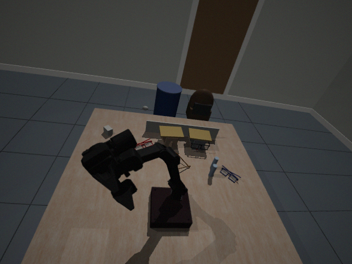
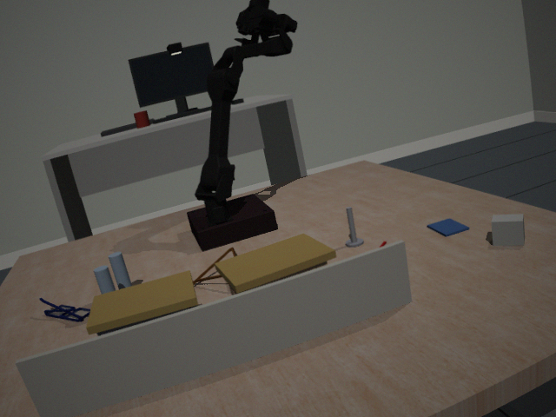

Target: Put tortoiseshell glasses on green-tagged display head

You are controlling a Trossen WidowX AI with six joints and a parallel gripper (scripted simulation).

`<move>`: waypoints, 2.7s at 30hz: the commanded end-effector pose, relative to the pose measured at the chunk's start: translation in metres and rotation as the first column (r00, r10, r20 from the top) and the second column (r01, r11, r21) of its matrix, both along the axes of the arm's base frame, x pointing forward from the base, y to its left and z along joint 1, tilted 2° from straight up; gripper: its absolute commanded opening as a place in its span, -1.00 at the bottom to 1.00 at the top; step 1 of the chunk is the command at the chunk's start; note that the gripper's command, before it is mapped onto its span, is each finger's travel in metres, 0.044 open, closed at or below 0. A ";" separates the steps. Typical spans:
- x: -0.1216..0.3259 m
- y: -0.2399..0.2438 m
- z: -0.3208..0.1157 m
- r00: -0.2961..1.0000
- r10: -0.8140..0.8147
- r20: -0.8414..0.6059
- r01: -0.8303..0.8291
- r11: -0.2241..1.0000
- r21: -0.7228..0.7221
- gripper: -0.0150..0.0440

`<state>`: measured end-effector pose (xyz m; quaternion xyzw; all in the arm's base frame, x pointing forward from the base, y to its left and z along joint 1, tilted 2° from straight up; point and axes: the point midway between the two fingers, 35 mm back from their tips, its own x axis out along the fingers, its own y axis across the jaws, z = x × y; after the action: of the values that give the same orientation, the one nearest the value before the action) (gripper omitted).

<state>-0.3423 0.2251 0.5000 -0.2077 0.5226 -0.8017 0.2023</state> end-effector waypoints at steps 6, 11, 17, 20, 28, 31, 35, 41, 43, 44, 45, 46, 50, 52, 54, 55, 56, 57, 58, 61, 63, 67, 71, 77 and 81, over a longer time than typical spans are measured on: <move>0.000 0.000 0.000 1.000 0.000 0.000 0.000 1.000 0.000 1.00; -0.002 0.011 0.002 0.999 -0.028 -0.016 0.027 0.998 -0.063 0.73; 0.033 0.083 0.000 0.971 -0.239 0.026 0.236 0.928 -0.287 0.20; 0.059 0.119 -0.004 0.936 -0.346 0.060 0.341 0.856 -0.388 0.19; 0.149 0.202 -0.027 0.780 -0.600 0.177 0.566 0.555 -0.610 0.19; 0.189 0.226 -0.039 0.700 -0.676 0.231 0.617 0.410 -0.671 0.19; 0.247 0.251 -0.060 0.579 -0.754 0.310 0.651 0.199 -0.733 0.19; 0.343 0.268 -0.099 0.388 -0.807 0.445 0.615 -0.133 -0.777 0.19; 0.375 0.268 -0.113 0.325 -0.808 0.492 0.579 -0.241 -0.779 0.19; 0.391 0.267 -0.121 0.295 -0.805 0.515 0.558 -0.293 -0.777 0.19; 0.407 0.265 -0.128 0.265 -0.800 0.538 0.533 -0.344 -0.773 0.19; 0.423 0.262 -0.136 0.236 -0.793 0.561 0.506 -0.393 -0.768 0.19; 0.484 0.244 -0.169 0.128 -0.746 0.654 0.374 -0.574 -0.728 0.19; 0.512 0.231 -0.186 0.081 -0.711 0.699 0.297 -0.652 -0.698 0.19; 0.539 0.215 -0.203 0.041 -0.669 0.742 0.213 -0.720 -0.661 0.19; 0.552 0.206 -0.212 0.023 -0.646 0.763 0.169 -0.750 -0.640 0.19; 0.564 0.196 -0.221 0.008 -0.621 0.783 0.124 -0.777 -0.617 0.19; 0.576 0.186 -0.230 -0.006 -0.596 0.803 0.078 -0.801 -0.594 0.19; 0.587 0.175 -0.239 -0.018 -0.569 0.822 0.031 -0.822 -0.568 0.19; 0.617 0.138 -0.266 -0.041 -0.480 0.876 -0.115 -0.869 -0.481 0.19; 0.633 0.111 -0.284 -0.044 -0.417 0.908 -0.213 -0.884 -0.417 0.19; 0.656 0.053 -0.318 -0.022 -0.290 0.957 -0.397 -0.875 -0.275 0.19; 0.665 -0.011 -0.350 0.040 -0.165 0.985 -0.565 -0.817 -0.114 0.19; 0.651 -0.106 -0.392 0.199 -0.011 0.980 -0.743 -0.653 0.144 0.19; 0.624 -0.166 -0.413 0.335 0.056 0.941 -0.799 -0.512 0.315 0.19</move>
<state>0.3054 0.1053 0.1037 -0.0069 0.5723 0.1539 0.8054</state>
